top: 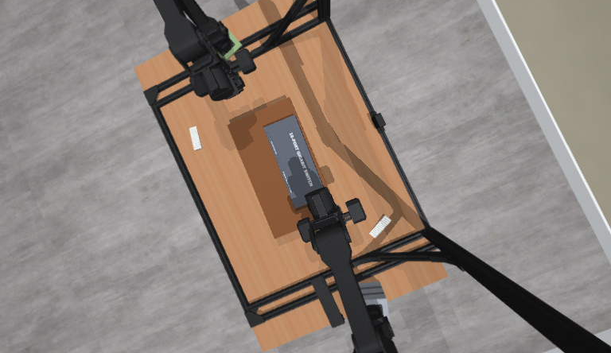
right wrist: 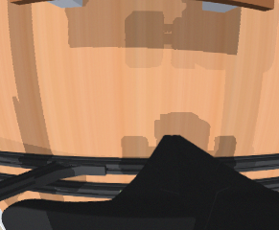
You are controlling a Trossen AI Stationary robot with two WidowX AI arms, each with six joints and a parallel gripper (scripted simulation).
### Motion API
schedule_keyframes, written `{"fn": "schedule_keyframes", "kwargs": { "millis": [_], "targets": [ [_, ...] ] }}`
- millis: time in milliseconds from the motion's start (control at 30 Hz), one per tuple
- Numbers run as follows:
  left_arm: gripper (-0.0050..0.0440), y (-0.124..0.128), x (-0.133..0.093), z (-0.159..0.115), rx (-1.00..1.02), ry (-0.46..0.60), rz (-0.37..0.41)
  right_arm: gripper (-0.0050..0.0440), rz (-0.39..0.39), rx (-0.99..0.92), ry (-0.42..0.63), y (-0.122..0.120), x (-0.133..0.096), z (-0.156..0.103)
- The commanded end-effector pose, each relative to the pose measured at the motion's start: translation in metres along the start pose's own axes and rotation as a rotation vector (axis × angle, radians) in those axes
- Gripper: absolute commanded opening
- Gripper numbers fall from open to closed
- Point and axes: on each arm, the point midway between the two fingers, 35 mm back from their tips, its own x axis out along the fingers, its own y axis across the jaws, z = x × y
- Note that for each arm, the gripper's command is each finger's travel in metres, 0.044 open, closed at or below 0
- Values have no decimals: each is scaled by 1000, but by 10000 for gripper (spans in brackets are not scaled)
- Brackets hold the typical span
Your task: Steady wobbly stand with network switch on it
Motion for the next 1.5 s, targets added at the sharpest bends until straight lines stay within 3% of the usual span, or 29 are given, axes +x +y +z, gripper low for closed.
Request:
{"fn": "schedule_keyframes", "kwargs": {
  "millis": [0,200,233,1333,1367,1467],
  "targets": [
    [0,0,2,-1,-2,9,3,0,0,0,0,0,0,0],
    [0,0,2,-1,-2,9,3,0,0,0,0,0,0,0],
    [0,0,54,-1,-2,9,3,0,0,0,0,0,0,0],
    [0,0,54,-1,-2,9,3,0,0,0,0,0,0,0],
    [0,0,70,-2,-2,9,3,0,0,0,0,0,0,0],
    [0,0,70,-2,-2,9,3,0,0,0,0,0,0,0]
  ]
}}
